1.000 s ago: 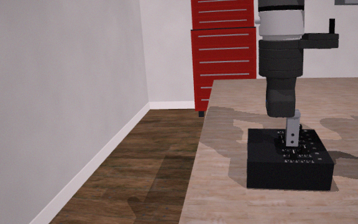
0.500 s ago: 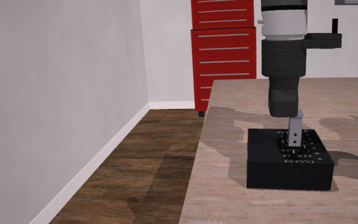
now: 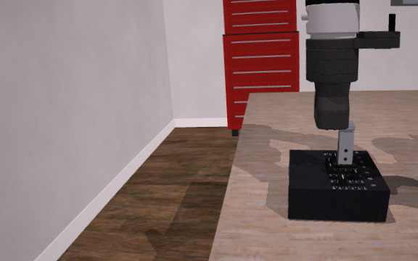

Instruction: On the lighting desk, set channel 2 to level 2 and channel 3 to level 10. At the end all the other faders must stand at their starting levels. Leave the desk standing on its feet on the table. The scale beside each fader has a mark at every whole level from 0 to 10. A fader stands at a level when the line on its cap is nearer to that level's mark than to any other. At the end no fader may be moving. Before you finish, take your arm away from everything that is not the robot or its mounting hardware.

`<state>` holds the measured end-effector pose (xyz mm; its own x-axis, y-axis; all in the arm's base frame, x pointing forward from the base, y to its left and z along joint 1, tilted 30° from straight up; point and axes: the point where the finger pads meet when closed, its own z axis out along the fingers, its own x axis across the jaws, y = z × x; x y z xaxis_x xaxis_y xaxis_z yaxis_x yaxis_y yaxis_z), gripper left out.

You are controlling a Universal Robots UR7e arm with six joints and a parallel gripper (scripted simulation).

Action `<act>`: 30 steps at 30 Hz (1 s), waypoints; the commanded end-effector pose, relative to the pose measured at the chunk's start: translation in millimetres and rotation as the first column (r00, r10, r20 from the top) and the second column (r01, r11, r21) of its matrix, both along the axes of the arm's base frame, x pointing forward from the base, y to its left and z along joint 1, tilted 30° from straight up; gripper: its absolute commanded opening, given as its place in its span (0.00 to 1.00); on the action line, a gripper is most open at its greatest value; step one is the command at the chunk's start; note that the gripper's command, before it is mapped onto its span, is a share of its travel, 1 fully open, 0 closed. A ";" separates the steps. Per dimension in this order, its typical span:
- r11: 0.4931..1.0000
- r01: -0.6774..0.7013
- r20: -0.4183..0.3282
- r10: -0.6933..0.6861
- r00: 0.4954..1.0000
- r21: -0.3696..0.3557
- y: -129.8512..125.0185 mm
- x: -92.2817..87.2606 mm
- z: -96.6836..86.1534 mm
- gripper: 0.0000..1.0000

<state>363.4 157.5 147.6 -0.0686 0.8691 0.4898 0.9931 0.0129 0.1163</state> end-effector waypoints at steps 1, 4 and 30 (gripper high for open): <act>1.000 0.000 0.002 0.000 1.000 0.000 -7.7 -1.1 13.4 0.00; 1.000 0.000 0.002 0.000 1.000 0.000 -9.1 -1.4 15.9 0.00; 1.000 0.000 0.002 0.000 1.000 0.000 -16.9 -2.9 29.4 1.00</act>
<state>360.5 142.6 173.5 -0.0690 0.8690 0.4900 0.9931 0.0131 0.1165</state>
